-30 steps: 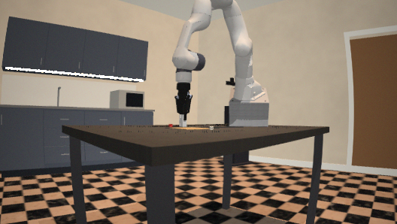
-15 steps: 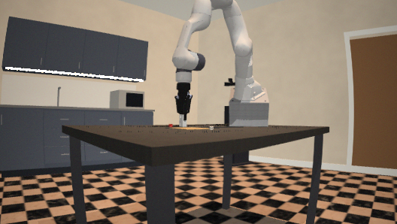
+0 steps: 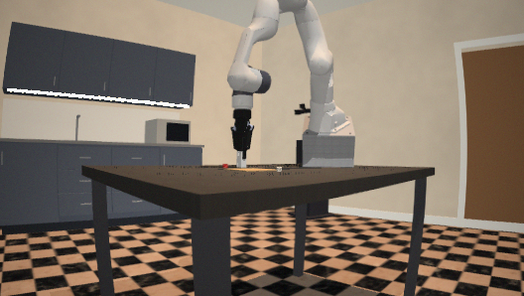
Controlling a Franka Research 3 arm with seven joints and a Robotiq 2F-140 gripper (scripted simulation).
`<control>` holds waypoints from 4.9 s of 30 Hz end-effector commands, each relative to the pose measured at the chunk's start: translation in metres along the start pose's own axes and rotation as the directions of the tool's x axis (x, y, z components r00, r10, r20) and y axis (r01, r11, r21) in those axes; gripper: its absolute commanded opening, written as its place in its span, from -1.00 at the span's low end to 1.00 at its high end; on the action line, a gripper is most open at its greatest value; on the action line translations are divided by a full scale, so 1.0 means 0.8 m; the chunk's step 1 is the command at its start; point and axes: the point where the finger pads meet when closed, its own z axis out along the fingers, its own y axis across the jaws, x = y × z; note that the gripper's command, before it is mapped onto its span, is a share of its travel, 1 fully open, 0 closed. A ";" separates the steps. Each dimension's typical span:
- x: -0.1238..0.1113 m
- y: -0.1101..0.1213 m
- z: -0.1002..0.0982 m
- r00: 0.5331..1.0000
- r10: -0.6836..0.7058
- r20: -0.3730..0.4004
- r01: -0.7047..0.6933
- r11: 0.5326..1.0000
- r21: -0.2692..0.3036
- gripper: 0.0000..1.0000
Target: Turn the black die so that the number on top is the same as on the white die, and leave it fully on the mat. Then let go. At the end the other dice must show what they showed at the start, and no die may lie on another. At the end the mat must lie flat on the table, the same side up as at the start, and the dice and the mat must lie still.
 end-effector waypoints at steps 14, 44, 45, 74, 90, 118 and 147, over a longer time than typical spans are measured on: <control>-0.002 0.000 -0.071 1.000 -0.006 0.002 0.006 1.000 0.002 -0.87; -0.067 0.121 -0.122 0.889 -0.458 0.001 0.458 0.889 0.003 -0.87; -0.067 0.121 -0.122 0.889 -0.458 0.001 0.458 0.889 0.003 -0.87; -0.072 0.161 -0.118 0.754 -0.554 0.353 0.592 0.806 -0.002 -0.87; -0.064 0.157 -0.113 0.662 -0.486 0.570 0.594 0.804 -0.004 -0.87; -0.055 0.148 -0.109 0.410 -0.304 0.860 0.595 0.804 0.000 -0.87; -0.053 0.145 -0.053 0.376 -0.279 0.883 0.592 0.806 0.002 -0.87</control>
